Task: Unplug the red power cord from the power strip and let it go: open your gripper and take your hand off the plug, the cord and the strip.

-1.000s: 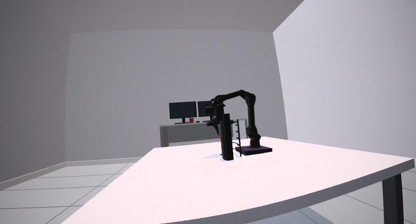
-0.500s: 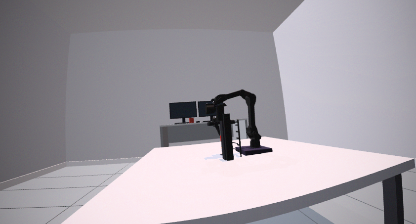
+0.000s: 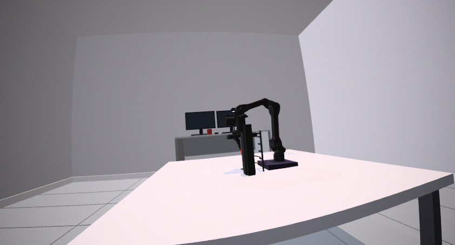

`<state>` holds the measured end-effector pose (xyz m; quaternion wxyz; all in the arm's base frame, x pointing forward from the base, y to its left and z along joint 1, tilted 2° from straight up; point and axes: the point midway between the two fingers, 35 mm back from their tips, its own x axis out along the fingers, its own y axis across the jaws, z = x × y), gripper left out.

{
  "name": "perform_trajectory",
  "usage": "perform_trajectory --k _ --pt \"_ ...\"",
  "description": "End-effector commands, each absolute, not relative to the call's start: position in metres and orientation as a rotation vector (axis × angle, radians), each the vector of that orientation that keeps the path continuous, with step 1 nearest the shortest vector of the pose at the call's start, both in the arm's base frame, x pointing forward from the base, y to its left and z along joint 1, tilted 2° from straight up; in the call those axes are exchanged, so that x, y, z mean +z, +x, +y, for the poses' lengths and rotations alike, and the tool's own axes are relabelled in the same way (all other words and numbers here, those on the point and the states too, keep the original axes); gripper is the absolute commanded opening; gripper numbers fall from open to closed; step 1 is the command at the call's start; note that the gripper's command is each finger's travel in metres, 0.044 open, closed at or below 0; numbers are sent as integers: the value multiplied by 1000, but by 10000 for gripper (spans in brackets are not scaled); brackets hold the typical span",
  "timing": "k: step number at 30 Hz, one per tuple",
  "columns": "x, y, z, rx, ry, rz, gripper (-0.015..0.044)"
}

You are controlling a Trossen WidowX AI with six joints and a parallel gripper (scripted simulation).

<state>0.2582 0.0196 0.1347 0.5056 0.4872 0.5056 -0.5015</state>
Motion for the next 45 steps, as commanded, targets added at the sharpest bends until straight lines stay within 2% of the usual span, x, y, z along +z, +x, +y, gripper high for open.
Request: perform_trajectory --k 1,2,6,14,45 --pt "132 257 20 -1215 1178 1225 160" --pt "132 257 20 -1215 1178 1225 160" --pt "134 258 20 -1210 1175 1220 55" --pt "134 258 20 -1210 1175 1220 2" --pt "135 260 -27 -1215 1174 1220 0"
